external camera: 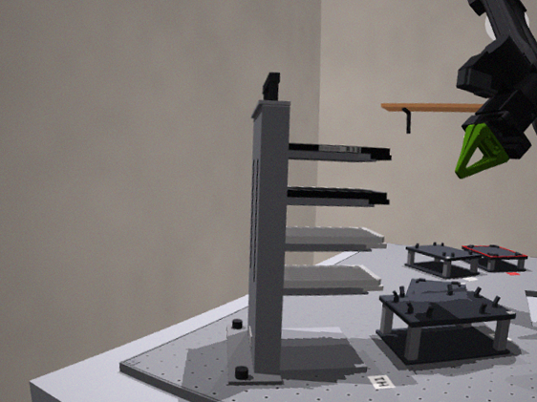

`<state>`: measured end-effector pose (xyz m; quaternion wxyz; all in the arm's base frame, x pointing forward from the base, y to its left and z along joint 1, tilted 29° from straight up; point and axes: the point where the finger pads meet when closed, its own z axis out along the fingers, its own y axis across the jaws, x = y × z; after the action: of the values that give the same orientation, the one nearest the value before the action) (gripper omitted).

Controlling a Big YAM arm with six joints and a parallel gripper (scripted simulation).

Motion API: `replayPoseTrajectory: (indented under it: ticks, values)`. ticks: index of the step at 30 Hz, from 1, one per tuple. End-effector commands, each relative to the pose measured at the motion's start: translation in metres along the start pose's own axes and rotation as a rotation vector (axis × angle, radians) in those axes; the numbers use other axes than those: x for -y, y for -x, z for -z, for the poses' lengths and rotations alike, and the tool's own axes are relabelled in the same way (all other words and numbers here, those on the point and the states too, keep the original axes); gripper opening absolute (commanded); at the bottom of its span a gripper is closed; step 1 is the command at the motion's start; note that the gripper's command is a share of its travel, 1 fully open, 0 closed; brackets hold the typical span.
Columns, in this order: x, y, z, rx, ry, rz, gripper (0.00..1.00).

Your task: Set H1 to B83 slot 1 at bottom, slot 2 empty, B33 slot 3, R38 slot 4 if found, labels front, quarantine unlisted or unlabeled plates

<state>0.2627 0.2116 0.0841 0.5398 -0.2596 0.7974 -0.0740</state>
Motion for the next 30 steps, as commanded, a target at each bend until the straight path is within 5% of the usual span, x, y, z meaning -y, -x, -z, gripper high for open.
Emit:
replayPoseTrajectory:
  ticks: [1, 4, 5, 10, 12, 13, 15, 26, 30]
  values:
    - [-0.019, 0.027, -0.002, 0.047, 0.021, -0.067, 0.0]
    - [-0.027, 0.02, -0.001, 0.037, 0.022, -0.058, 0.0]
    - [-0.024, 0.016, 0.004, 0.022, 0.021, -0.042, 1.0]
    - [-0.025, 0.045, 0.016, 0.044, 0.023, -0.069, 1.0]
    - [-0.025, 0.045, 0.016, 0.044, 0.023, -0.069, 1.0]
    - [-0.021, 0.025, 0.02, 0.018, 0.021, -0.039, 1.0]
    - [-0.024, 0.054, 0.024, 0.045, 0.024, -0.071, 1.0]
    - [-0.022, 0.082, 0.054, 0.045, 0.027, -0.078, 1.0]
    - [-0.016, 0.047, 0.045, -0.01, 0.0, -0.028, 1.0]
